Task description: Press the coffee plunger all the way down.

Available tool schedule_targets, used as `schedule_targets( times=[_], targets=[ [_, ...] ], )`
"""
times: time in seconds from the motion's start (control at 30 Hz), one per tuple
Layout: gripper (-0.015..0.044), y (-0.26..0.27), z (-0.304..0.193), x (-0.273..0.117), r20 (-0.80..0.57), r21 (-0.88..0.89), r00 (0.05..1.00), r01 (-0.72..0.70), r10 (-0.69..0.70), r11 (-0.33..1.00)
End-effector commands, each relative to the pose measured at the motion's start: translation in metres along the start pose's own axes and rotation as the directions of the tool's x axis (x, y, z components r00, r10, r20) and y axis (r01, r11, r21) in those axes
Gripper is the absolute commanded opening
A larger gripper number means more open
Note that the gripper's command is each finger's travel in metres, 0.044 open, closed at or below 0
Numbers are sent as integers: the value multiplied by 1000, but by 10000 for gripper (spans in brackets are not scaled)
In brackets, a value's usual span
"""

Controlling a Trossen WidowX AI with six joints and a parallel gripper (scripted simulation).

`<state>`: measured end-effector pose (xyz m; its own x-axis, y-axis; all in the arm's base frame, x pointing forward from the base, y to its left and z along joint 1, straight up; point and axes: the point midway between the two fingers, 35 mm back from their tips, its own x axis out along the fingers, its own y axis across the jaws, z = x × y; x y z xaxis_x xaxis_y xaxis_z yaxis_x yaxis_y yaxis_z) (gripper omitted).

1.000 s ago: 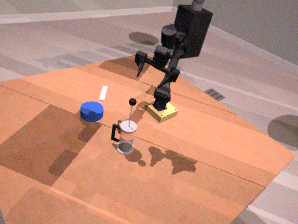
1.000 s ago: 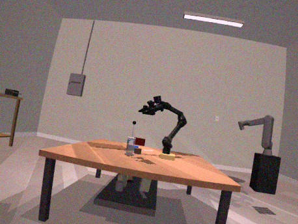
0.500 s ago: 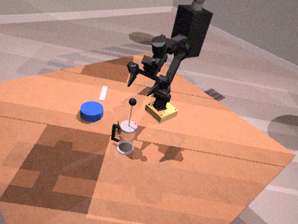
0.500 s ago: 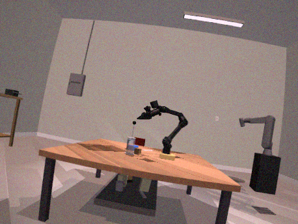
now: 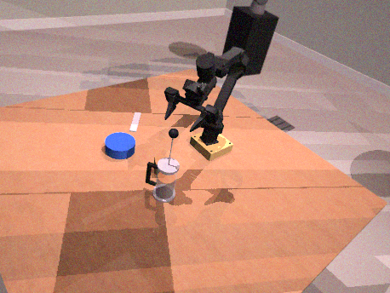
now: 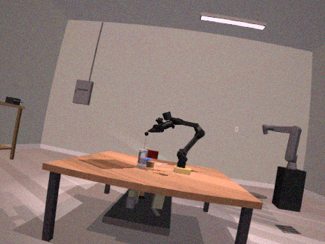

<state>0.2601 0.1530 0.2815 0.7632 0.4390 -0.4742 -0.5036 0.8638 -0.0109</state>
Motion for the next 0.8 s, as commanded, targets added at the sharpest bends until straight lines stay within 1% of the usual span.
schedule_targets(
  times=[0.0, 0.5, 0.77],
  targets=[
    [440, 1, -3, 9, -13, 5, 1000, -5, 5, 1000],
    [440, 1, -4, 31, -11, 5, 1000, -5, 5, 1000],
    [230, 1, -4, 31, -11, 5, 1000, -5, 5, 1000]
  ],
)
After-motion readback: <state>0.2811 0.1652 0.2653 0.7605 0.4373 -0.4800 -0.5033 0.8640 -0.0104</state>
